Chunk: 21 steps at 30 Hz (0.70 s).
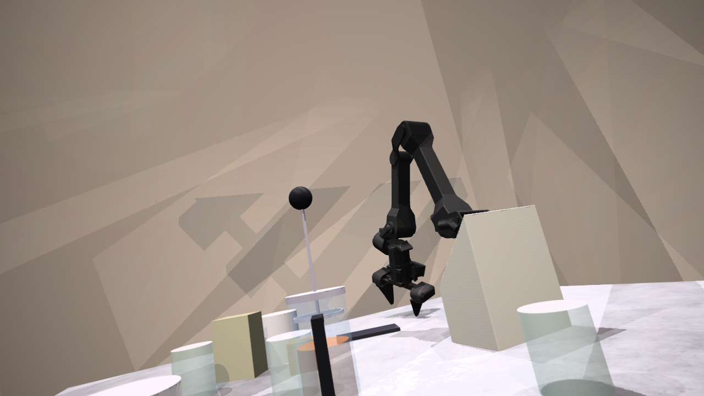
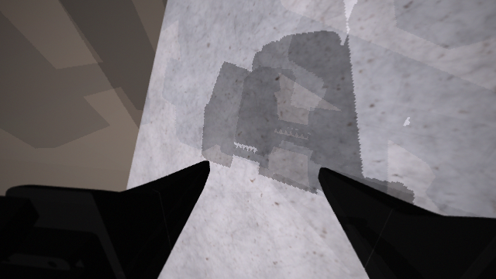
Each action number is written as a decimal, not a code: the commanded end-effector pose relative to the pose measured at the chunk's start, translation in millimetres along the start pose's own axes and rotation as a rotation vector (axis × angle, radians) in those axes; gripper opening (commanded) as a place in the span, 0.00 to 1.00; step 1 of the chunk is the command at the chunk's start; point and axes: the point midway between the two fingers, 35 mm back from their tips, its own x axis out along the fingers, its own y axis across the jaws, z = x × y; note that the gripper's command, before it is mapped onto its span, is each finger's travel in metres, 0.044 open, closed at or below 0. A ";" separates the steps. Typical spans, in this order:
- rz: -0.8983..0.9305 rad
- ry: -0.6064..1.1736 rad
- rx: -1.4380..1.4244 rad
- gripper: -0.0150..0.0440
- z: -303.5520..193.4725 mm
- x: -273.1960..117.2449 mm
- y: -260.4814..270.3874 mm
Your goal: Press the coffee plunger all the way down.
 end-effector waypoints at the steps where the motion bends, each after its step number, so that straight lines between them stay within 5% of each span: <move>1: 0.046 0.078 -0.103 1.00 -39.4 -8.4 19.5; 14: 0.220 0.431 -0.686 1.00 -214.8 -81.1 34.6; 21: 0.380 0.596 -1.039 1.00 -297.4 -157.9 13.7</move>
